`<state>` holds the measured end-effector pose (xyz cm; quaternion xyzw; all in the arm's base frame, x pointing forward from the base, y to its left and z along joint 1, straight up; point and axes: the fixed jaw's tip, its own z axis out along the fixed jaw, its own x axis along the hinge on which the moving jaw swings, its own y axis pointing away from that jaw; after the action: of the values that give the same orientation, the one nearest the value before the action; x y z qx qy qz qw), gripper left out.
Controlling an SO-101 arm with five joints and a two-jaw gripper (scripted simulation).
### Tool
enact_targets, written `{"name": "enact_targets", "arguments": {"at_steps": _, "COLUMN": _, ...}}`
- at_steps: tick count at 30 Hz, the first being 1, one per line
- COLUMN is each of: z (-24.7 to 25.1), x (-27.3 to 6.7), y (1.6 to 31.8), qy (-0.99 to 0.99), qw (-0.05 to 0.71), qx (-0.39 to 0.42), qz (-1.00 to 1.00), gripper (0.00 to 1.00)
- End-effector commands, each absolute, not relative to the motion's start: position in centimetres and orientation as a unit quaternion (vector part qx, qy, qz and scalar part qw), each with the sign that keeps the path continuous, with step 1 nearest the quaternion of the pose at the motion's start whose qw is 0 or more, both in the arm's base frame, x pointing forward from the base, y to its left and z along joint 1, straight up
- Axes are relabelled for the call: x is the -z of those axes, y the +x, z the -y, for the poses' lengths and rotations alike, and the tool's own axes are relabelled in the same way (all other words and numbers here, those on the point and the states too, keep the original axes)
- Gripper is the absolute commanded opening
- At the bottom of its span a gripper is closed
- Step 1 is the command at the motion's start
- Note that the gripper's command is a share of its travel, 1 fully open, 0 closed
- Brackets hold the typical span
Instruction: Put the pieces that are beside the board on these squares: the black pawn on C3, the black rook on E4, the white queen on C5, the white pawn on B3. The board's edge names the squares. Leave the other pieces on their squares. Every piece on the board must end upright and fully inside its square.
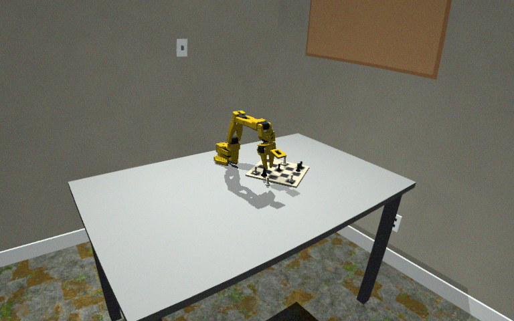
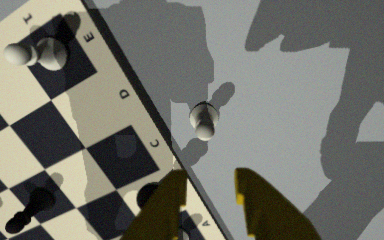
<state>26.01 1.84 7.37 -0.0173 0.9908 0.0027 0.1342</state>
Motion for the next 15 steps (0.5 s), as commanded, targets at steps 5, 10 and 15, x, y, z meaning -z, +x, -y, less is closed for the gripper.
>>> {"name": "enact_targets", "arguments": {"at_steps": 5, "z": -1.7, "x": -6.0, "y": 26.2, "qy": -0.018, "qw": 0.145, "qx": -0.003, "qz": -0.989, "gripper": 0.09}}
{"name": "enact_targets", "arguments": {"at_steps": 10, "z": -1.7, "x": -4.5, "y": 26.2, "qy": -0.018, "qw": 0.145, "qx": -0.003, "qz": -0.989, "gripper": 0.09}}
{"name": "enact_targets", "arguments": {"at_steps": 15, "z": -1.7, "x": -3.1, "y": 26.2, "qy": -0.018, "qw": 0.145, "qx": -0.003, "qz": -0.989, "gripper": 0.09}}
